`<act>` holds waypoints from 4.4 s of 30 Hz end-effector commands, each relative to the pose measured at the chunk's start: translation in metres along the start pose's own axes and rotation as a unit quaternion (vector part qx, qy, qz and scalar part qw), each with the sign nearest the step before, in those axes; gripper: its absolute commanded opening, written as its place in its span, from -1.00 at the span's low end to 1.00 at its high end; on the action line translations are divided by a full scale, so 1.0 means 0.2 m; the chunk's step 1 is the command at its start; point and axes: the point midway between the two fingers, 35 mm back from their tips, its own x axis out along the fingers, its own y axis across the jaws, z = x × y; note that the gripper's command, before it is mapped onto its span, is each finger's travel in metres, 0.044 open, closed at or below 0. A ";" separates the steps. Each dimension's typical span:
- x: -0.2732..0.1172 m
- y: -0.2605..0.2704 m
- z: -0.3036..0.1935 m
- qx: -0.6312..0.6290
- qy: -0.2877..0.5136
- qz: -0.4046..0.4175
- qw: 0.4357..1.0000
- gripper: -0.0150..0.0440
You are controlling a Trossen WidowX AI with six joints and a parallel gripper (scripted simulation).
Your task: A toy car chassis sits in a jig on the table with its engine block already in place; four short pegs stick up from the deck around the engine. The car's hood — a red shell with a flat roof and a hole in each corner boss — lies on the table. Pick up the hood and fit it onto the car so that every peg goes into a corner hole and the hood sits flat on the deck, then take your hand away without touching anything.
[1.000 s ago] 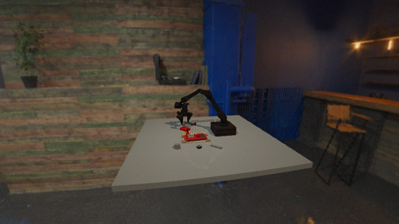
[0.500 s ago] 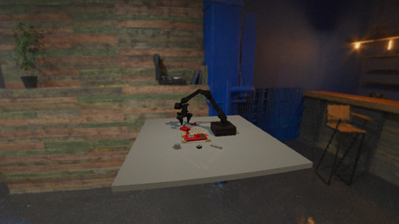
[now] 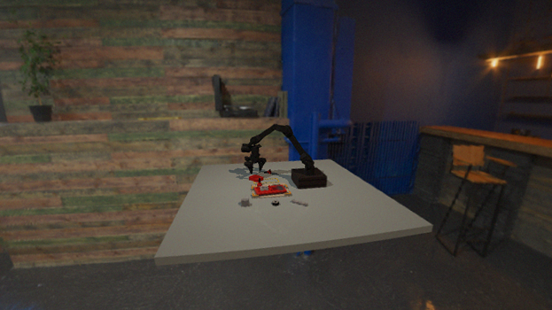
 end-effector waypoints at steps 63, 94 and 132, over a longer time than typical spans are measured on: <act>0.18 -0.01 0.00 0.002 -0.001 -0.002 1.000 1.00; 0.24 -0.01 0.00 0.001 0.000 0.000 1.000 0.64; -0.04 -0.01 0.00 0.001 0.000 0.000 1.000 -0.49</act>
